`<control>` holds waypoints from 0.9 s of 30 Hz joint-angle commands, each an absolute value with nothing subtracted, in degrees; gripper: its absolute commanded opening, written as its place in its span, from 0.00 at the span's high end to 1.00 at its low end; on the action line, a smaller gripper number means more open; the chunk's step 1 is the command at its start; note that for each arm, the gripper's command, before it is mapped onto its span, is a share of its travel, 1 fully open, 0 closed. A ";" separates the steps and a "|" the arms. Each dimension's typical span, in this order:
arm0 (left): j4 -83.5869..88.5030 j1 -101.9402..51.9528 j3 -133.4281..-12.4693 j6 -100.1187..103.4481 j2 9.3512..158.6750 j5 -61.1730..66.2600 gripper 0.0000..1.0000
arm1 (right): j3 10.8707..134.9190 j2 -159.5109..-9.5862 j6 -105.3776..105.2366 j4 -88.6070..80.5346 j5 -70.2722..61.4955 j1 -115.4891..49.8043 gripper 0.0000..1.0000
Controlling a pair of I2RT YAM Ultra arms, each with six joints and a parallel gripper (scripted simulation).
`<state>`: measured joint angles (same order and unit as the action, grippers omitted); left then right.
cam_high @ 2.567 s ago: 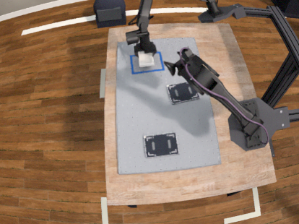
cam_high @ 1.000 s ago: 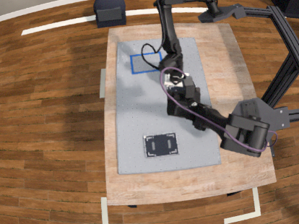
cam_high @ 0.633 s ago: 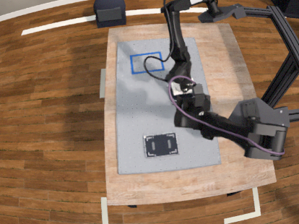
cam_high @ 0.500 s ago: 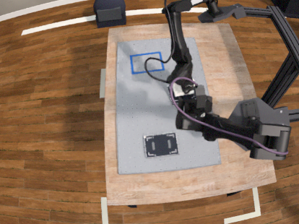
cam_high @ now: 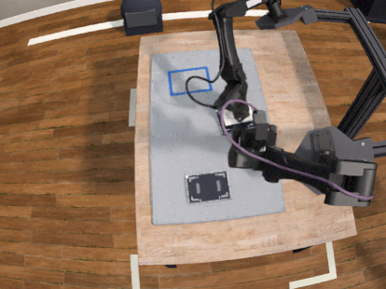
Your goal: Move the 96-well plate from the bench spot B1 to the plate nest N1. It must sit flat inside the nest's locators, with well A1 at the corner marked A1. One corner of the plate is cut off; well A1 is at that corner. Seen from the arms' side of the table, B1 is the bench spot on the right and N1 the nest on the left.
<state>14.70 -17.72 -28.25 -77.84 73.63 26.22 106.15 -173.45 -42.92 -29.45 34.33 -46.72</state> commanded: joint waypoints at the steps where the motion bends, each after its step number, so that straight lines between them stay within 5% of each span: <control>1: 15.58 -17.62 -27.06 -78.37 72.01 27.43 0.00 | 107.54 -173.69 -42.54 -30.33 34.76 -47.44 0.21; 27: 15.59 -17.62 -27.06 -78.37 72.00 27.43 0.00 | 108.79 -175.18 -41.11 -27.87 35.06 -46.93 0.21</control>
